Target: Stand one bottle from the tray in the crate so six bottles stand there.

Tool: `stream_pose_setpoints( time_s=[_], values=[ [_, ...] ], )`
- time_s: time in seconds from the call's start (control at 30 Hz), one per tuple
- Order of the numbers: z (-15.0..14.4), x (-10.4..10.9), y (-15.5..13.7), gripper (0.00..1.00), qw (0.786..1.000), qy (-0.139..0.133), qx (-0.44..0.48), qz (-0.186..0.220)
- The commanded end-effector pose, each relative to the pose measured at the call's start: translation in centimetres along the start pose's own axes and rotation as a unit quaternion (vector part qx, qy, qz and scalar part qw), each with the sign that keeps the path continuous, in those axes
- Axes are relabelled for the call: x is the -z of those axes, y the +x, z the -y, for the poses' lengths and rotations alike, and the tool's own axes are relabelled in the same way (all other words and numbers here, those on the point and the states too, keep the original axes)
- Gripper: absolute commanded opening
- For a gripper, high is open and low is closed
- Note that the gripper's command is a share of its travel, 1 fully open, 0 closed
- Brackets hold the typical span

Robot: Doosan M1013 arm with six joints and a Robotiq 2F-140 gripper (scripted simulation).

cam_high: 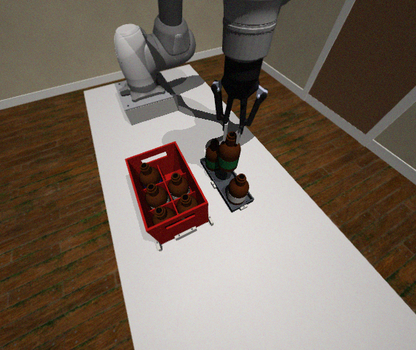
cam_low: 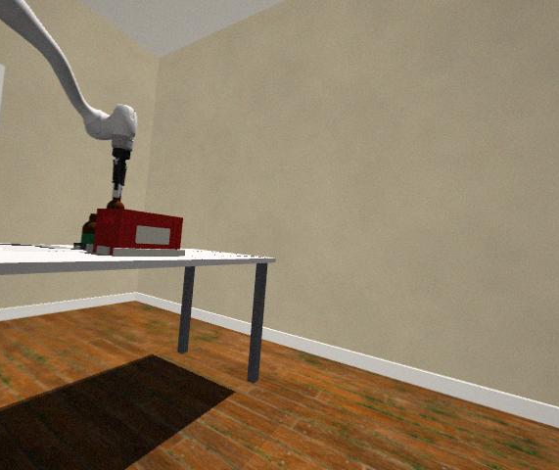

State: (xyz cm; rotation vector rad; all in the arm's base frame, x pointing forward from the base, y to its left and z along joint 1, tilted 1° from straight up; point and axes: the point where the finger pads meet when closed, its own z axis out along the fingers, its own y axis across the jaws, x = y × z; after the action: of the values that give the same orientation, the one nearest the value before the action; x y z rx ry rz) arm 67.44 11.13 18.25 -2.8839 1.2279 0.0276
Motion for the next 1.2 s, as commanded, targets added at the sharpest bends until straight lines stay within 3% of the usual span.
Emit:
stream_pose_setpoints(
  time_s=[0.0, 1.17],
  values=[
    [0.11, 0.75, 0.14, 0.0, 1.0, 0.001, 0.0, -0.001],
    [0.09, 1.38, 0.15, 0.0, 1.0, 0.001, 0.0, -0.001]
  ],
)
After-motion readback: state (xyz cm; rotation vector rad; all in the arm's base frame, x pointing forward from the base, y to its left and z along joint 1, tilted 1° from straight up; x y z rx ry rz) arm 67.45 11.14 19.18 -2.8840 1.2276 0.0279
